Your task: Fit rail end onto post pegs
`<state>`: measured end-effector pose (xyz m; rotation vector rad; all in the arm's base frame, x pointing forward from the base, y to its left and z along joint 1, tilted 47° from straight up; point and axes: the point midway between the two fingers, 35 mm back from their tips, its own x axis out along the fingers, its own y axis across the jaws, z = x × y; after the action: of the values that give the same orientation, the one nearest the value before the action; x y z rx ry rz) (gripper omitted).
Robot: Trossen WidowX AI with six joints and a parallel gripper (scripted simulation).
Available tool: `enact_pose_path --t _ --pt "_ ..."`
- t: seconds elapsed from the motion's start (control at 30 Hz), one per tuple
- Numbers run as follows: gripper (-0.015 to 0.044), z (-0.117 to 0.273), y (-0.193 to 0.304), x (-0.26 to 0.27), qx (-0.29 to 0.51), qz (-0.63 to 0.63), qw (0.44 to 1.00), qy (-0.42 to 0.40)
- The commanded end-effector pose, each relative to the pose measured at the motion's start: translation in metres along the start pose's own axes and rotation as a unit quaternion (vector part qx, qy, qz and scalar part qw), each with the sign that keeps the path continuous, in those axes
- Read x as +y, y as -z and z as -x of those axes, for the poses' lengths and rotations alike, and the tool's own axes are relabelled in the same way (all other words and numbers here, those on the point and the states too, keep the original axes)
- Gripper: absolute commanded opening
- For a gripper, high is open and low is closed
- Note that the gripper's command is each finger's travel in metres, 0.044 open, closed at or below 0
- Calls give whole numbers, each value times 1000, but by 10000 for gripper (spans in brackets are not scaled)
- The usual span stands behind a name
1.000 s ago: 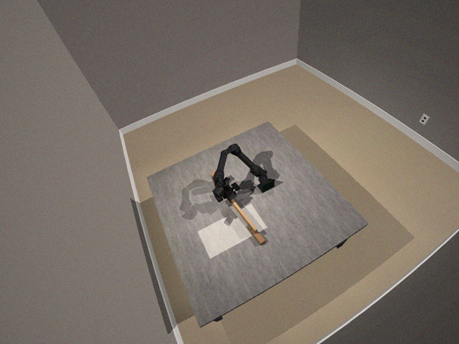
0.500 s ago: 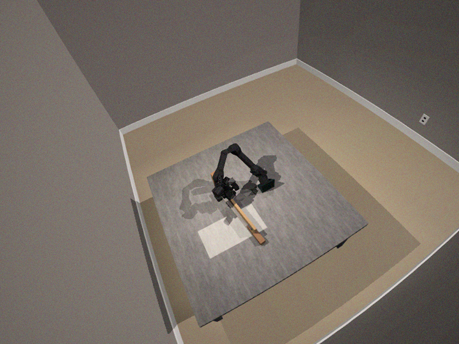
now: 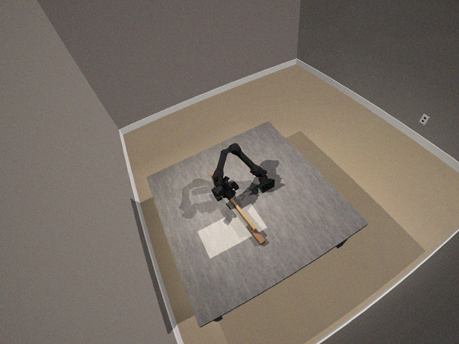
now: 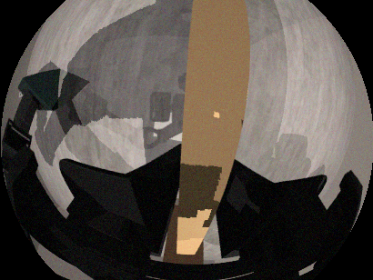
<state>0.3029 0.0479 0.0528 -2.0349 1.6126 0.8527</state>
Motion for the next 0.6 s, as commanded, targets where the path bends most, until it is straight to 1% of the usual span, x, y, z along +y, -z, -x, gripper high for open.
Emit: enact_pose_path --t 0.0,0.57 --pt "0 2 3 0 -1 0 1000 3" --pt "0 2 8 0 -1 0 1000 3"
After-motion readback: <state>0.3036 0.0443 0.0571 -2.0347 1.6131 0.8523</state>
